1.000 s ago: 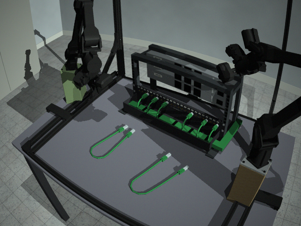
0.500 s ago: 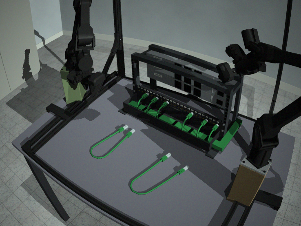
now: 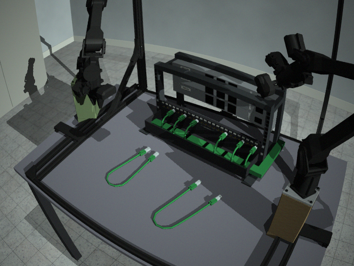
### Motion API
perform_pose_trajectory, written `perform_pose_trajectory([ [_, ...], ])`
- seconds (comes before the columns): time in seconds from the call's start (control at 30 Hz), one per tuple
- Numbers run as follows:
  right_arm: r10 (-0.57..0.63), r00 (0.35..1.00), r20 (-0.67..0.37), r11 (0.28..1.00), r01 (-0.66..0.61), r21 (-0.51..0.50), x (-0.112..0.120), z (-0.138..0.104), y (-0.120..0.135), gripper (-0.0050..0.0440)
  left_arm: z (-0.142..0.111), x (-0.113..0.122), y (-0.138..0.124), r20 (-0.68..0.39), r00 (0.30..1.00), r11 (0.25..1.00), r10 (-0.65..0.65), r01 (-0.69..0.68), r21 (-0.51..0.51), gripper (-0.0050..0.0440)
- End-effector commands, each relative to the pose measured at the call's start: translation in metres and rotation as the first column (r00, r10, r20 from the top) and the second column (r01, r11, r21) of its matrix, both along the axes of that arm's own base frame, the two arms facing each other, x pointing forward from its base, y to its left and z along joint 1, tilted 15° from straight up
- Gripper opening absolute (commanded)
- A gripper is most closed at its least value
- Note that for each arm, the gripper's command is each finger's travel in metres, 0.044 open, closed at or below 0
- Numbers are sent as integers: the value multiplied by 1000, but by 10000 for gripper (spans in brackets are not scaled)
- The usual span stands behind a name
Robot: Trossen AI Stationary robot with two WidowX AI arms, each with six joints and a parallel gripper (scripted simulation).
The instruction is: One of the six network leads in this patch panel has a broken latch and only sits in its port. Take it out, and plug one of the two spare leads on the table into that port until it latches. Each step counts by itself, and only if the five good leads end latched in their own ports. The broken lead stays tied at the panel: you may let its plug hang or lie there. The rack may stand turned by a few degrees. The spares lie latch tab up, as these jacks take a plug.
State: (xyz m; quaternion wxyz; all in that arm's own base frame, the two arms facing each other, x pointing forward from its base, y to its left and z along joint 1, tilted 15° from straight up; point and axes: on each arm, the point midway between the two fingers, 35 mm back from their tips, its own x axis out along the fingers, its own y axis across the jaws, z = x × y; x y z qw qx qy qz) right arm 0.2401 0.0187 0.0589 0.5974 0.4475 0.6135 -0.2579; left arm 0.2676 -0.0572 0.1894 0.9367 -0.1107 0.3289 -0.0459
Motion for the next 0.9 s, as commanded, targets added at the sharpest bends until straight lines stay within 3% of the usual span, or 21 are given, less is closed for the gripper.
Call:
perform_pose_trajectory([
  [0.0, 1, 1000, -6, 1000, -1, -4, -3, -1, -1, 176, 0, 0, 0, 0, 1000, 1000, 0, 0, 0, 440],
  [0.03, 0, 1000, 0, 1000, 0, 0, 0, 0, 0, 176, -16, -23, 53, 0, 1000, 1000, 0, 0, 0, 440],
  [0.57, 0, 1000, 0, 1000, 0, 0, 0, 0, 0, 176, -16, -23, 53, 0, 1000, 1000, 0, 0, 0, 440],
  [0.6, 0, 1000, 0, 1000, 0, 0, 0, 0, 0, 176, -30, -46, 105, 3, 1000, 1000, 1, -1, 1, 440],
  [0.87, 0, 1000, 0, 1000, 0, 0, 0, 0, 0, 176, -30, -46, 105, 3, 1000, 1000, 1, -1, 1, 440],
])
